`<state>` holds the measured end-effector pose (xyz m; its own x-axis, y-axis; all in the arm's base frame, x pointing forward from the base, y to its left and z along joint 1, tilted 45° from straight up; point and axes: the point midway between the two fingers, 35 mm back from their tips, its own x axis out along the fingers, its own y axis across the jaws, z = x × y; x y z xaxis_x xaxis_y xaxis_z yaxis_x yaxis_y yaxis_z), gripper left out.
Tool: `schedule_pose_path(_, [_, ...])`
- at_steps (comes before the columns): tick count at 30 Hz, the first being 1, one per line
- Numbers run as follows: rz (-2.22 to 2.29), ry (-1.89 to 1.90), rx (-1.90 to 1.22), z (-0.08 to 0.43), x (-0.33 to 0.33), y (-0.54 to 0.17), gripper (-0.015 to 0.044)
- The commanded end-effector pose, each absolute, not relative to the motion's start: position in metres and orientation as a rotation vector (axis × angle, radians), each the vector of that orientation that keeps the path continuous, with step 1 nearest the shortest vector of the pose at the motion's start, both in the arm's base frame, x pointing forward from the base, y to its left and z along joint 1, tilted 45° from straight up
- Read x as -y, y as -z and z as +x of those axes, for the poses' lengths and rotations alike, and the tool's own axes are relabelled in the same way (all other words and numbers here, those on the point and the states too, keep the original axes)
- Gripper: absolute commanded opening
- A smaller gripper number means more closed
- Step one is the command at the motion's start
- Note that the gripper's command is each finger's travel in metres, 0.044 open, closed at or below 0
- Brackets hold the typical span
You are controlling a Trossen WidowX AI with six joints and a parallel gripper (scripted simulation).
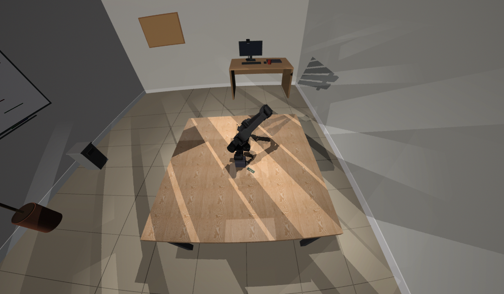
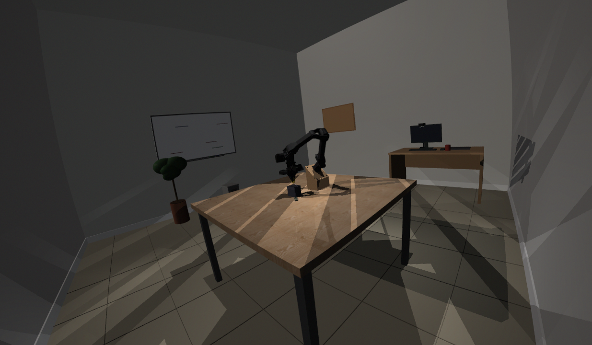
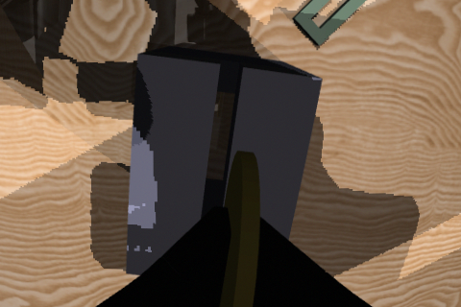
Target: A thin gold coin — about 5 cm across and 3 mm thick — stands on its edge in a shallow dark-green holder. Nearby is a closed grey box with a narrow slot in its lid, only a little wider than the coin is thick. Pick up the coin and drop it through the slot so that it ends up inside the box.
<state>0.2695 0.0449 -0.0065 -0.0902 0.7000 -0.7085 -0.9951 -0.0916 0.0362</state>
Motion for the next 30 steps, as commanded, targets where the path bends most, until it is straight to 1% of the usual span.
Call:
schedule_pose_path(1, [-0.624,-1.58,-0.626,0.2683,-0.0443,0.0073,0.0])
schedule_pose_path(30, [-0.621,-1.578,-0.624,0.2645,-0.0462,0.013,0.0])
